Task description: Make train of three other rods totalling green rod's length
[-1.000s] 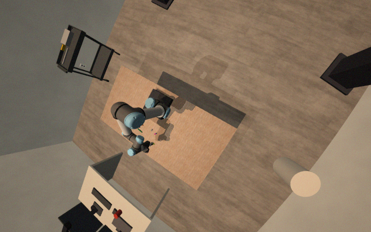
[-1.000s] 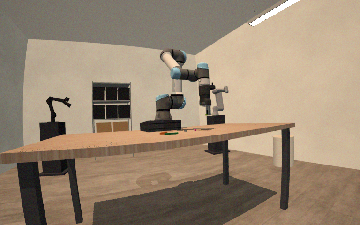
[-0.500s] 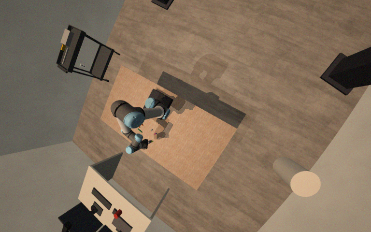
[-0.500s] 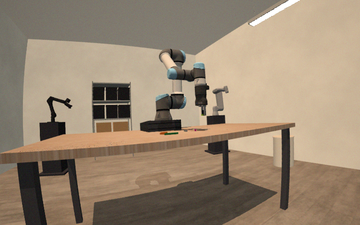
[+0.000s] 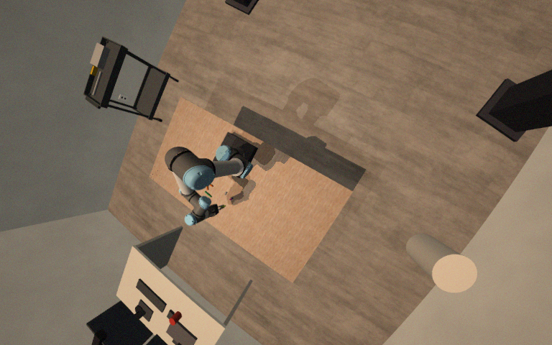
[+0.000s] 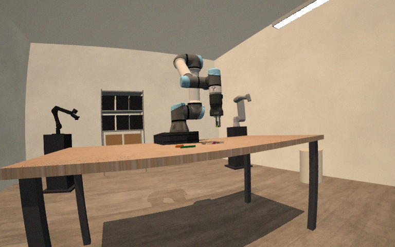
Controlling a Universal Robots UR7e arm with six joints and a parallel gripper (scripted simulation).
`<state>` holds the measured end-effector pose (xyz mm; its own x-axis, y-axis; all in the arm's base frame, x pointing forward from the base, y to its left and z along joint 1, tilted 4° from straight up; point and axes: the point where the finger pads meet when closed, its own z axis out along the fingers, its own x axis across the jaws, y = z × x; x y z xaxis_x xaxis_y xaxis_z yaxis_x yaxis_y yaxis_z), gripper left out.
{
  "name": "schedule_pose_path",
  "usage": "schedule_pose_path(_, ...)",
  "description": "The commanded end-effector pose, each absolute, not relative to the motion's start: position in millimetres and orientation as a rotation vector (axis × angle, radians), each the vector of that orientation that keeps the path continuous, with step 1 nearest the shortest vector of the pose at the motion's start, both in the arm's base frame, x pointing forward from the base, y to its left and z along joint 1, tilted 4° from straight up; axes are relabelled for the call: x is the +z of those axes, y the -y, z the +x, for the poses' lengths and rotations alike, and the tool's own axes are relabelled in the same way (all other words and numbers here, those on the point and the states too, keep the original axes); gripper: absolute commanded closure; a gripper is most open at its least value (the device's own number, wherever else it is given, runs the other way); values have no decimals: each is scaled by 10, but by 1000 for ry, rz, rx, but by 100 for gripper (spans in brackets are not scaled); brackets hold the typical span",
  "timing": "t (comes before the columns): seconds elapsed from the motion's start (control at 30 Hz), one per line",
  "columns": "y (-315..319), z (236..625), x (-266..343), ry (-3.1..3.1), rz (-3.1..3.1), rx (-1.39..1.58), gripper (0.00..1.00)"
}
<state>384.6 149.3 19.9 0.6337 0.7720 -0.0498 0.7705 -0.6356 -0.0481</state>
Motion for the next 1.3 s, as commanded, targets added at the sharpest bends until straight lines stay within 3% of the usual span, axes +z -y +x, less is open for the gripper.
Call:
schedule_pose_path(0.0,-1330,3792,209,1549,-2692,88,76)
schedule_pose_path(1.27,-1220,3734,-12,1684,-2604,91,76)
